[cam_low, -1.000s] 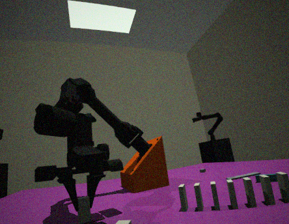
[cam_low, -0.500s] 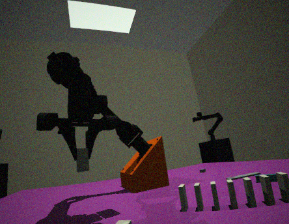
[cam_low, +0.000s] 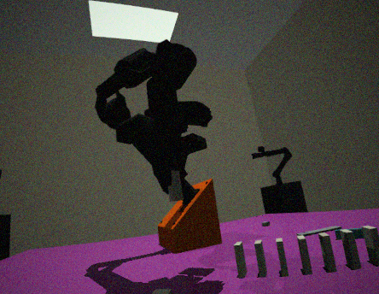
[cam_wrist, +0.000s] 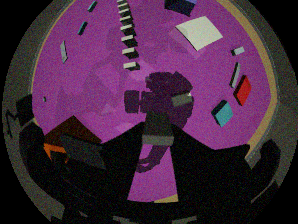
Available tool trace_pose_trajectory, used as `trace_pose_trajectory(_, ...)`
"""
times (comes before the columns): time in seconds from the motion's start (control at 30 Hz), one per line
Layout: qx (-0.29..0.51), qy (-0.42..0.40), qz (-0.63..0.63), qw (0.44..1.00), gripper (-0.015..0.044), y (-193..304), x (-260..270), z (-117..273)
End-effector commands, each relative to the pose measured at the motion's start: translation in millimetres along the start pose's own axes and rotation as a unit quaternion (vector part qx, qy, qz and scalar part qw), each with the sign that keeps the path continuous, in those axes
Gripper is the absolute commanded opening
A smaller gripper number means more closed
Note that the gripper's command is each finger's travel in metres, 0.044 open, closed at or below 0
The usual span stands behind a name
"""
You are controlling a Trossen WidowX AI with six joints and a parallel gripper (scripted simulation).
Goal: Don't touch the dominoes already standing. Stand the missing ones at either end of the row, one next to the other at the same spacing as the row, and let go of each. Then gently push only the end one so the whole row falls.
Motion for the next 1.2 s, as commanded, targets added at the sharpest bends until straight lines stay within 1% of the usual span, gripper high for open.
trace_pose_trajectory(0.0,0.010,0.001,0.077,0.997,0.0107,-39.4,44.5,-1.9)
trace_pose_trajectory(0.07,0.012,0.002,0.091,0.996,0.0107,-45.8,53.3,-2.3)
trace_pose_trajectory(0.2,0.012,0.002,0.091,0.996,0.0107,-46.5,53.0,-6.3)
trace_pose_trajectory(0.53,0.010,0.000,0.091,0.996,0.0107,-51.3,50.2,-66.1)
trace_pose_trajectory(0.9,0.014,0.004,0.091,0.996,0.0107,-42.6,51.8,-128.3)
trace_pose_trajectory(1.17,0.014,0.004,0.091,0.996,0.0107,-41.7,52.0,-131.9)
Point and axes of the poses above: the point midway between the two fingers, 35 mm back from their tips, its own z axis back along the fingers, its own x axis across the jaws, y = z × x, the point moved 6 cm from there along z, back along the fingers, and after that the axes turned 3 degrees about z, right-handed, at the moved point
